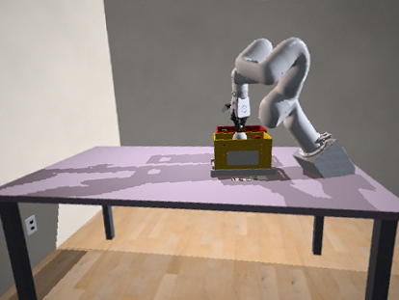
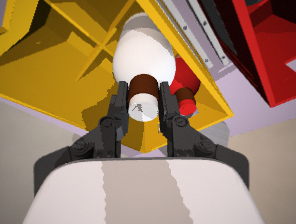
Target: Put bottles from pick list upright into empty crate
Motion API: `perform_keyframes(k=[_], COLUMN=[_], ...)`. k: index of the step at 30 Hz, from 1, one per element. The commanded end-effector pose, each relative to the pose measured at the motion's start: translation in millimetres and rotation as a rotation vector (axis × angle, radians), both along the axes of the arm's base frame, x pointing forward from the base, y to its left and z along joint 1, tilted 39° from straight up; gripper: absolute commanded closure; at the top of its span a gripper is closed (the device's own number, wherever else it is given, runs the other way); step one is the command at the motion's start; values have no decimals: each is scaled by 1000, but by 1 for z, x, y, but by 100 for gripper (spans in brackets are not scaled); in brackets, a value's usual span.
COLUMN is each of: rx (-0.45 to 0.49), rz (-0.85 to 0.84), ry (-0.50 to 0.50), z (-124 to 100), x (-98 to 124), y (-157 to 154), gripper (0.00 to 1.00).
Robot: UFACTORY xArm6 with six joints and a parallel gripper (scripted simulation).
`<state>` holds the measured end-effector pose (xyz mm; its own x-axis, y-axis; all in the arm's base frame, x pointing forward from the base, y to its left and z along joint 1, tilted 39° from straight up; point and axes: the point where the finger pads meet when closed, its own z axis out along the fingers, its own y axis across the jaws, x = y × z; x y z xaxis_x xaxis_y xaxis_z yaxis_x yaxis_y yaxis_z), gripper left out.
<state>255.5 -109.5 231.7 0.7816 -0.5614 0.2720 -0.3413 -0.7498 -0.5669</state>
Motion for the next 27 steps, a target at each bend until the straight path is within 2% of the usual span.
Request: perform_keyframes(k=[1, 27], rx=[-3, -3], rz=[-1, -1], ry=[-2, -2], z=[-3, -19], x=[4, 14], y=[1, 8], gripper=[100, 100])
